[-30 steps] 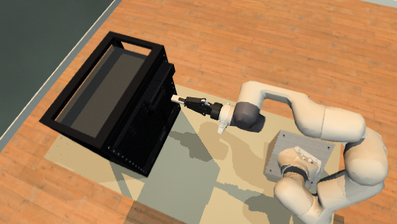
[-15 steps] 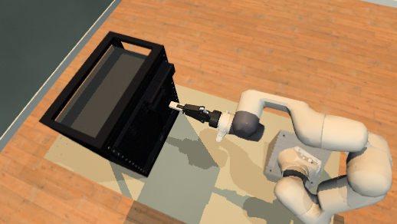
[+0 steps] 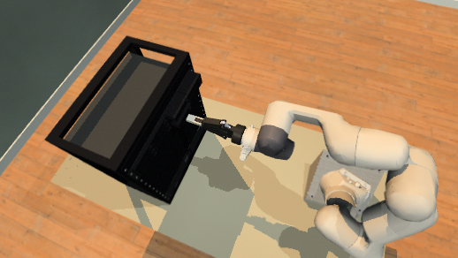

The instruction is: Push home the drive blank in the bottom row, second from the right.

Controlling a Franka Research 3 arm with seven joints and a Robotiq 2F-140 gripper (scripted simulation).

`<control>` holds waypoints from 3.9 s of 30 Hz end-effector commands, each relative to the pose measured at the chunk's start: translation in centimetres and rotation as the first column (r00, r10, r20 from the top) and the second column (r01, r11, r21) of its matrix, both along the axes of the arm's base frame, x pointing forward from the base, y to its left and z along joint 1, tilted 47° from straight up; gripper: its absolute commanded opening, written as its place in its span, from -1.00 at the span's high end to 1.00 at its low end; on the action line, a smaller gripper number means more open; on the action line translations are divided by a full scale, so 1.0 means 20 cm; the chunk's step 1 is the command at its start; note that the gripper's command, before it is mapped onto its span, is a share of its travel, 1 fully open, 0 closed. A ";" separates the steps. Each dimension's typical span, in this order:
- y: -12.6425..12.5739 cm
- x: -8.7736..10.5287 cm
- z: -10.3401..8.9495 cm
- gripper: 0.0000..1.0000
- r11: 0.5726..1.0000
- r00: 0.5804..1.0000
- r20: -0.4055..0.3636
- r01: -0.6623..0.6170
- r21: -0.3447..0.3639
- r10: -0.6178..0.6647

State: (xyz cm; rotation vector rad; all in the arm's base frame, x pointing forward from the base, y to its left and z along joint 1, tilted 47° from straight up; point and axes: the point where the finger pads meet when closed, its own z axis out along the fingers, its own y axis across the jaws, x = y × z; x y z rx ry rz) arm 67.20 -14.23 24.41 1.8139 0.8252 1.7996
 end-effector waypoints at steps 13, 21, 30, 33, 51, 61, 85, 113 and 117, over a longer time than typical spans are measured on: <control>-0.01 0.01 0.00 1.00 1.000 1.000 -0.001 0.007 0.000 -0.007; -0.01 0.01 0.00 1.00 1.000 1.000 -0.001 0.007 0.000 -0.007; -0.01 0.01 0.00 1.00 1.000 1.000 -0.001 0.007 0.000 -0.007; -0.01 0.01 0.00 1.00 1.000 1.000 -0.001 0.007 0.000 -0.007; -0.02 0.01 0.00 1.00 1.000 1.000 -0.001 0.007 0.000 -0.007; -0.02 0.01 0.00 1.00 1.000 1.000 -0.001 0.007 0.000 -0.007; -0.02 0.06 -0.01 1.00 1.000 1.000 -0.001 0.007 0.000 -0.007; -0.01 0.11 -0.01 1.00 1.000 1.000 -0.001 0.007 0.000 -0.007; -0.01 0.11 -0.01 1.00 1.000 1.000 -0.001 0.007 0.000 -0.007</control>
